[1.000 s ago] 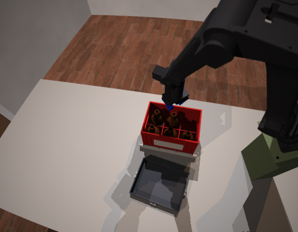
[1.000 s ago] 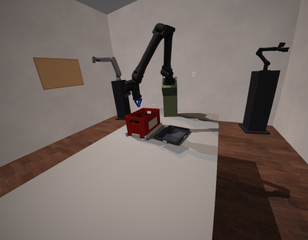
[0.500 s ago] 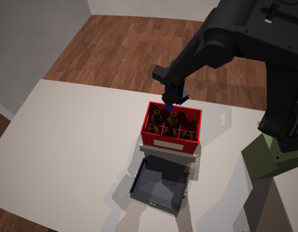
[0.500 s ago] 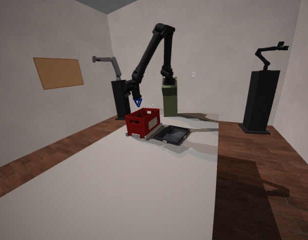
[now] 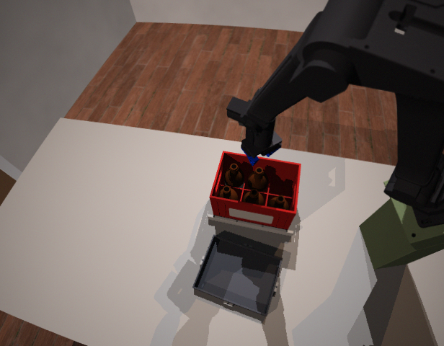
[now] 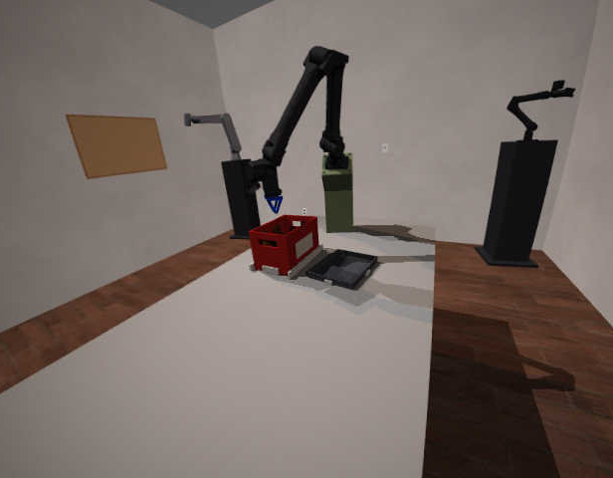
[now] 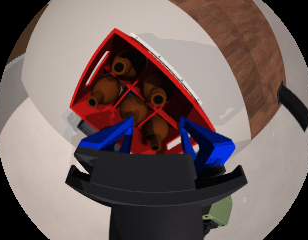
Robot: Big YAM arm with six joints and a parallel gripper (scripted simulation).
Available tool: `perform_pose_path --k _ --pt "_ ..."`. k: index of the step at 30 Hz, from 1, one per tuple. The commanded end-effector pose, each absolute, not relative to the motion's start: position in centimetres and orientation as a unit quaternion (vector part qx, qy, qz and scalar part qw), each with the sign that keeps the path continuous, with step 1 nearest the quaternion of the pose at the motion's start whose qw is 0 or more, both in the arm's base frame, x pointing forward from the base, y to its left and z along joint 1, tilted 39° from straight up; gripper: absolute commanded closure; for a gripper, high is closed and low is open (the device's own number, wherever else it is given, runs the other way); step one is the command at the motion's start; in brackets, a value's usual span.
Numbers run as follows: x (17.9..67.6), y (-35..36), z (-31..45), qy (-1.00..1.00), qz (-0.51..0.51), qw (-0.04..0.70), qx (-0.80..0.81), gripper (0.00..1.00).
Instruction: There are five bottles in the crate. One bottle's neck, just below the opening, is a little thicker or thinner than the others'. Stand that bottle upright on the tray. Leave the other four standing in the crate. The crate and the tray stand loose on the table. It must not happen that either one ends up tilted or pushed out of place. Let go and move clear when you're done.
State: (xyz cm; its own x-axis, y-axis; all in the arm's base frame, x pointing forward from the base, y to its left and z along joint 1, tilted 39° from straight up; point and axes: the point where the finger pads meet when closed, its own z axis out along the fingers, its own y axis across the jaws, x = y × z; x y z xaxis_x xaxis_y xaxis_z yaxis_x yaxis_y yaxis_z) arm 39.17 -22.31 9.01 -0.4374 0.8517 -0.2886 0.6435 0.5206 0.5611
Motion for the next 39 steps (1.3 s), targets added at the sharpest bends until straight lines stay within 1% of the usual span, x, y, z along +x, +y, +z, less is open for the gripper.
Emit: perform_pose_path --k 1,25,39 --pt "39.1 -22.0 8.4 0.825 0.192 0.272 0.457 0.39" --pt "40.3 -22.4 7.1 0.824 0.19 0.275 0.458 0.39" --pt "42.4 -22.3 6.5 0.826 0.19 0.283 0.45 0.39"
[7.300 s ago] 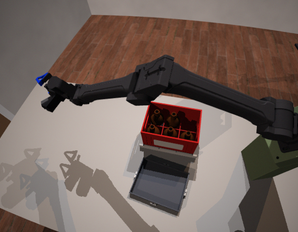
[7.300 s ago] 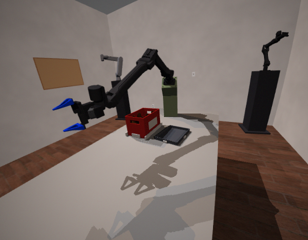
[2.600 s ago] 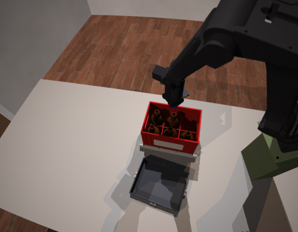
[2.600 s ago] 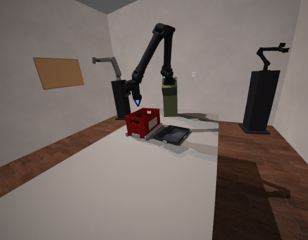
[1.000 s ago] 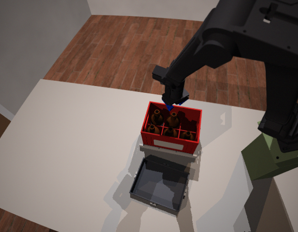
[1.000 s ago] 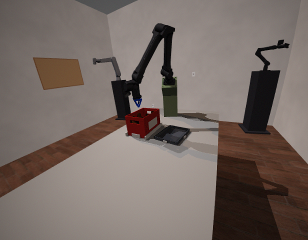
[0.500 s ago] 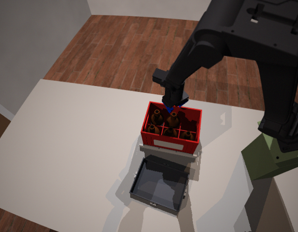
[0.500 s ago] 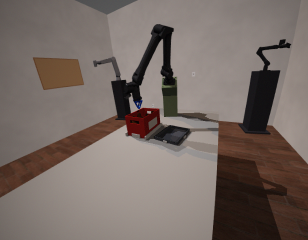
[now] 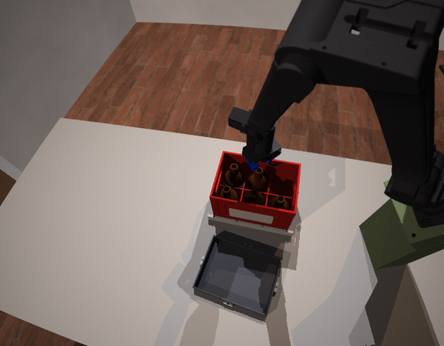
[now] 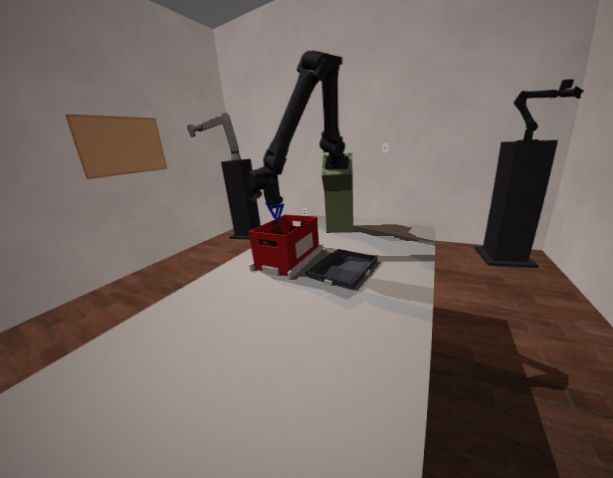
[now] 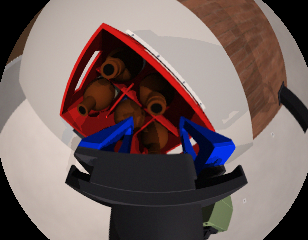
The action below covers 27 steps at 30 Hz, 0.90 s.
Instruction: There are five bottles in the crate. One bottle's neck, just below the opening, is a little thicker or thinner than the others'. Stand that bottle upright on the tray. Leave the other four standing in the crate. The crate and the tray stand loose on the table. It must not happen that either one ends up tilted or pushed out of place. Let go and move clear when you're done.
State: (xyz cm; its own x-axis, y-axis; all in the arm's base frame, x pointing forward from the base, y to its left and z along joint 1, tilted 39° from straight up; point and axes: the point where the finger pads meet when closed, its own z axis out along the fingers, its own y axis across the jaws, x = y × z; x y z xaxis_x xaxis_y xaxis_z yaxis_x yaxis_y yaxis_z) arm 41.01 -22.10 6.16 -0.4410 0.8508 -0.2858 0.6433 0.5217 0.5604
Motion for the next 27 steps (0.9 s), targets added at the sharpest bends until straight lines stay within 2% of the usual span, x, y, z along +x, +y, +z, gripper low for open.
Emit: perform_pose_path --k 1,27 --pt "42.35 -22.28 6.45 0.826 0.19 0.283 0.45 0.39" --pt "42.62 -22.4 5.73 0.824 0.19 0.281 0.453 0.39"
